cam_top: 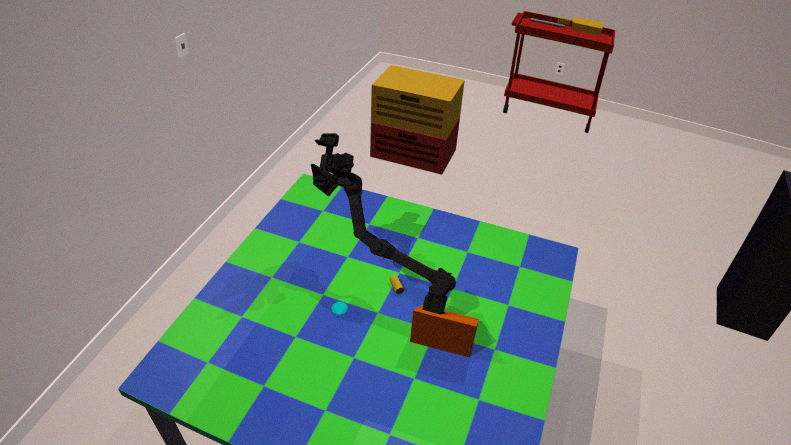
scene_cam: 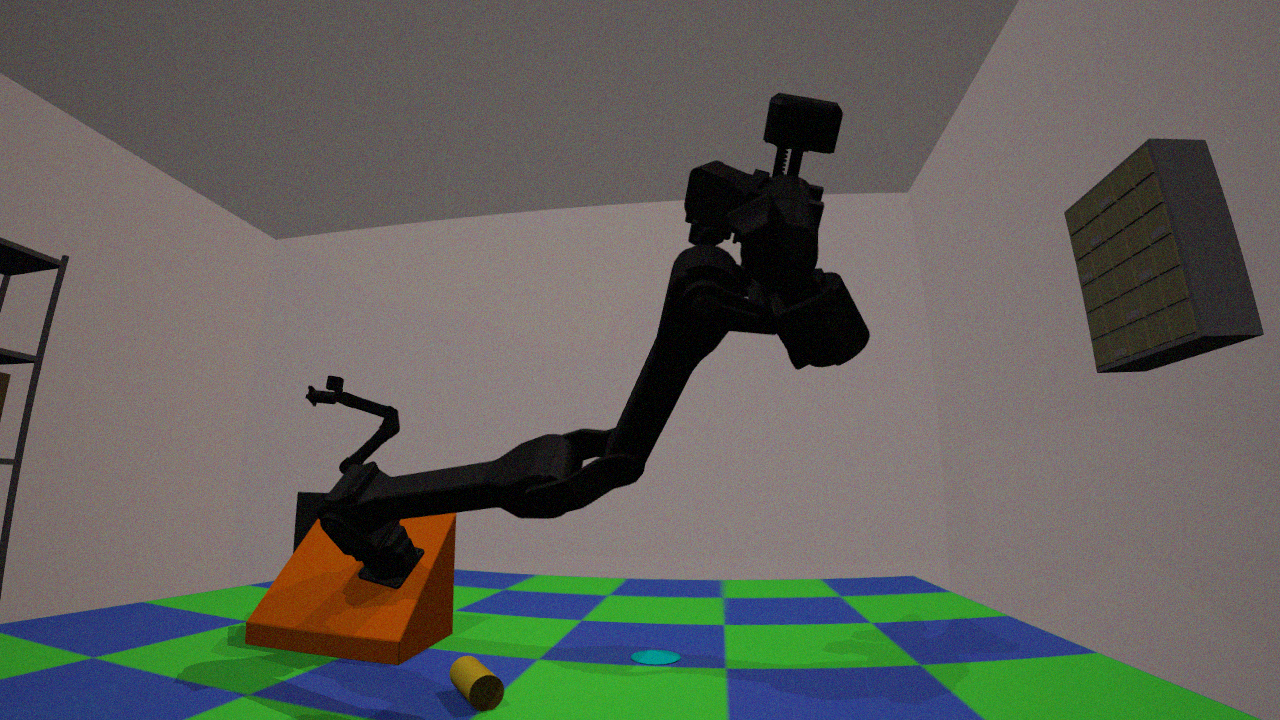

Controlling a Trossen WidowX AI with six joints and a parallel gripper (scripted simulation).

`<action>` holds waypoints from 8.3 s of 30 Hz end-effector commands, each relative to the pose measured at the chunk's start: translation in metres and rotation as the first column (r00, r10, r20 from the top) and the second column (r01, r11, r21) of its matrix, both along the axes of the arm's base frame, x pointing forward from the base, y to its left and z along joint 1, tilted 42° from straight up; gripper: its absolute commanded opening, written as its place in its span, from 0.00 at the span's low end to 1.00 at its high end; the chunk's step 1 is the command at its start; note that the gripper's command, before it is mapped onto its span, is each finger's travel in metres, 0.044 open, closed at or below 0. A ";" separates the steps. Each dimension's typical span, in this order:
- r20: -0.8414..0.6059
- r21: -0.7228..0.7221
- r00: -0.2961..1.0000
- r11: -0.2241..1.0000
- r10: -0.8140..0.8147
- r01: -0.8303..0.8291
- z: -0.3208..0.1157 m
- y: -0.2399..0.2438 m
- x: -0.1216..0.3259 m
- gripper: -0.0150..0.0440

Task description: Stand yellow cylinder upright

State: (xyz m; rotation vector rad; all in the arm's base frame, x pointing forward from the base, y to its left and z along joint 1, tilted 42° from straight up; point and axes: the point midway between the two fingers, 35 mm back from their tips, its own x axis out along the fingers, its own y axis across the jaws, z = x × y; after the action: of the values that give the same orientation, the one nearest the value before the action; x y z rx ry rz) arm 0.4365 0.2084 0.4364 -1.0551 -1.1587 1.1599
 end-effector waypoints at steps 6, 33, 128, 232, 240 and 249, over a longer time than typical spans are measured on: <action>0.106 0.028 0.994 1.000 0.003 -0.006 0.022 0.011 -0.020 0.78; 0.578 0.154 0.801 0.943 0.156 -0.294 0.105 0.089 -0.184 0.78; 0.533 0.364 0.510 -0.361 -0.675 -0.859 0.157 -0.247 -0.565 0.78; -0.814 -0.503 0.151 -0.812 0.560 0.297 -0.162 -0.372 -0.234 0.78; -0.804 -0.574 -0.043 -0.755 0.593 0.317 -0.187 -0.349 -0.224 0.78; -0.765 -0.643 -0.260 -0.697 0.588 0.317 -0.214 -0.323 -0.219 0.78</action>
State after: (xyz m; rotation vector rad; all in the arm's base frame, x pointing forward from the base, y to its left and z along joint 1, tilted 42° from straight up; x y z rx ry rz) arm 0.2175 -0.1217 0.2322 -1.7257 -1.7783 4.1221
